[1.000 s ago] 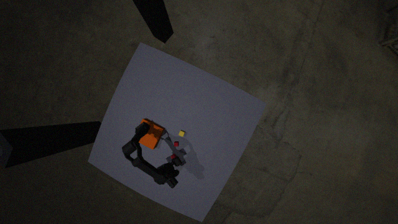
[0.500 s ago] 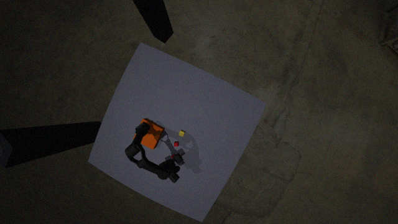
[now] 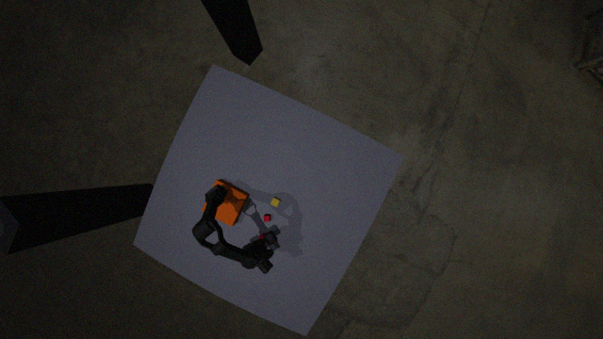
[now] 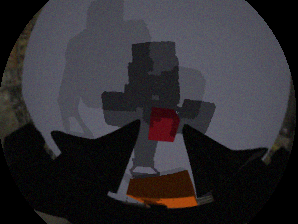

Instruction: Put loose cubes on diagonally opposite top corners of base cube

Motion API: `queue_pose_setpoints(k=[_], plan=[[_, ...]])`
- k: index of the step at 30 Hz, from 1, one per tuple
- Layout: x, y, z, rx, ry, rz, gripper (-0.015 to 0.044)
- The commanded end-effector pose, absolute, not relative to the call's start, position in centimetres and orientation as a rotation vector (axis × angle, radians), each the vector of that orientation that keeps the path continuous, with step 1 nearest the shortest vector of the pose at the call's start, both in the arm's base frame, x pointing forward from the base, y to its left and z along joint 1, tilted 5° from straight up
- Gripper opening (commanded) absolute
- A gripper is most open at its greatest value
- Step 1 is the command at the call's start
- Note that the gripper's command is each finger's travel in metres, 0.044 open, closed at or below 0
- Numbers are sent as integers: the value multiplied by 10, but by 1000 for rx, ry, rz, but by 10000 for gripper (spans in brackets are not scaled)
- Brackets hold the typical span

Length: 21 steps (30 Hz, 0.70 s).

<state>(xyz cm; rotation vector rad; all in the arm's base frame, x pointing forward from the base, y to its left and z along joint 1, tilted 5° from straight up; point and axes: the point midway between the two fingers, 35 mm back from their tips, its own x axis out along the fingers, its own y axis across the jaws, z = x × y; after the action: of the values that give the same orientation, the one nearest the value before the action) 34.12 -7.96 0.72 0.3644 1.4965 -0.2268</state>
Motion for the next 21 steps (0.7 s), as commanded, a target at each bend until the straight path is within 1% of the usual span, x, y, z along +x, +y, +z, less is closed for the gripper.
queue_pose_setpoints(k=[1,4,10,21], plan=[[338,-79,-1,364,1507,-233,265],[338,-79,-3,364,1507,-233,265],[338,-79,-3,364,1507,-233,107],[341,-81,16,364,1506,-233,105]])
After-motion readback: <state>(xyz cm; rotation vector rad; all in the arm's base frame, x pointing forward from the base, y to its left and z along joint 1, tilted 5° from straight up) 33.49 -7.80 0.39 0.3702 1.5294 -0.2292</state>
